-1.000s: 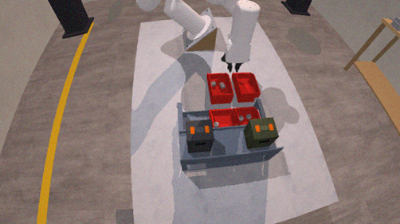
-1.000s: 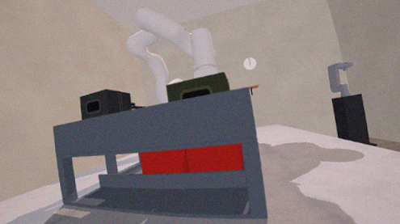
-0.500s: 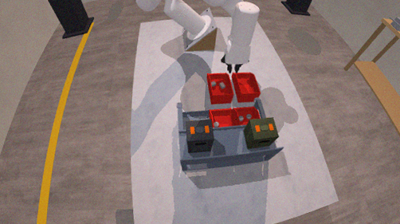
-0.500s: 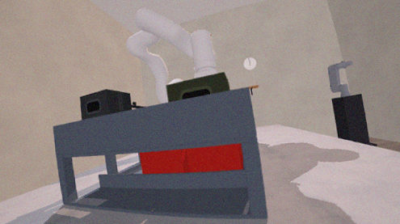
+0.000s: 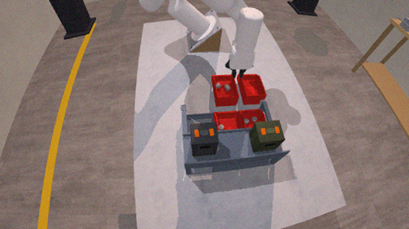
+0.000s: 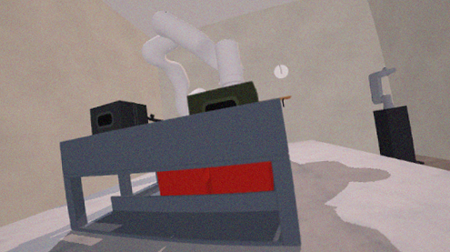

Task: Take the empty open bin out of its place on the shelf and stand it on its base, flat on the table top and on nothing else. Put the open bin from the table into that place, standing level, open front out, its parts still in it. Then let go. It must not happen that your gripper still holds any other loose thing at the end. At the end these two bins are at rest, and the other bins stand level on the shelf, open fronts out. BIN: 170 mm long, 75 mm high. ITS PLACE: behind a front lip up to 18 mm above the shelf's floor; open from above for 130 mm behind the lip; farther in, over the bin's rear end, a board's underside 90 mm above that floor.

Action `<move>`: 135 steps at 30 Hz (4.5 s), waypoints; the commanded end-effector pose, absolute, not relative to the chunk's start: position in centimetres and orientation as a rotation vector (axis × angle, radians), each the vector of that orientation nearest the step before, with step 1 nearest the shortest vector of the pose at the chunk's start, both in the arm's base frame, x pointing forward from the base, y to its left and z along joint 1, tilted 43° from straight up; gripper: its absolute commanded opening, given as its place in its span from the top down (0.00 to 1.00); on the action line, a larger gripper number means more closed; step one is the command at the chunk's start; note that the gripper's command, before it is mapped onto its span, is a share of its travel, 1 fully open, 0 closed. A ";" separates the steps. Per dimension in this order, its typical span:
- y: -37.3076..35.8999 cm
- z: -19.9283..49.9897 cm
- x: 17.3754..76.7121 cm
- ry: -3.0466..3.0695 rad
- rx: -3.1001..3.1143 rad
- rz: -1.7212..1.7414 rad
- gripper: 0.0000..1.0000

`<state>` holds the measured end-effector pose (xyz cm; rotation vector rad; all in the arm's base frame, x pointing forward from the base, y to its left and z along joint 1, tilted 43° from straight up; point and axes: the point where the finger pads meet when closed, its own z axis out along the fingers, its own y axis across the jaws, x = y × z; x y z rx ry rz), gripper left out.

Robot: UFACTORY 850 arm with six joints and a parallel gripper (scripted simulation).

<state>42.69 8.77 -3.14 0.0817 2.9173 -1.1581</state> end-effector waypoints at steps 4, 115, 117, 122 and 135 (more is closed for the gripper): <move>8.1 -3.9 42.8 2.916 0.082 -1.156 0.74; 3.8 -8.5 42.7 2.916 0.082 -1.156 0.74; 3.7 -8.7 42.7 2.916 0.082 -1.156 0.74; 3.5 -8.8 42.7 2.916 0.082 -1.156 0.74; 3.3 -9.0 42.7 2.916 0.082 -1.156 0.74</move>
